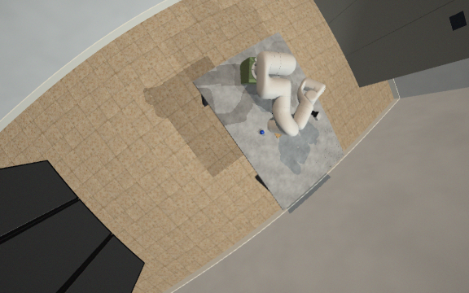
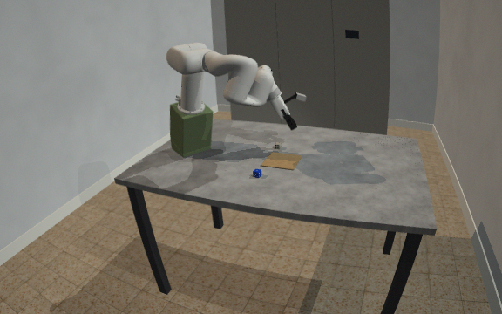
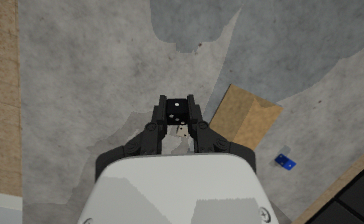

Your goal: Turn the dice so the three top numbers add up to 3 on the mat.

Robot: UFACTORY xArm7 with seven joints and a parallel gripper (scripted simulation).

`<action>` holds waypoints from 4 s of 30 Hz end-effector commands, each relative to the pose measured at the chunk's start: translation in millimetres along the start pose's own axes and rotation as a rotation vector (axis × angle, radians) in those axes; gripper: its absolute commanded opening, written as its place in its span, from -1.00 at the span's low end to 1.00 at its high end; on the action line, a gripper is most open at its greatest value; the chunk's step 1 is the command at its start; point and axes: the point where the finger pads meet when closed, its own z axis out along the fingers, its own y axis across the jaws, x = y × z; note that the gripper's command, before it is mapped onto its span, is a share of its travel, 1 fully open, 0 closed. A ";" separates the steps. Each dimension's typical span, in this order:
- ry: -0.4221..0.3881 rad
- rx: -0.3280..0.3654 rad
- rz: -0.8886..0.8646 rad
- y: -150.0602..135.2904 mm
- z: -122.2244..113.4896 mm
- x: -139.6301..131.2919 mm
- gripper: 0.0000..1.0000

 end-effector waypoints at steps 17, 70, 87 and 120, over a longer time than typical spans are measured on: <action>0.514 -0.016 -0.002 2.5 0.7 -2.9 -0.58; 0.560 -0.014 -0.003 2.9 62.4 -39.9 -0.58; 0.560 -0.014 -0.003 2.9 62.4 -39.9 -0.58; 0.560 -0.014 -0.003 3.0 69.5 -44.0 -0.58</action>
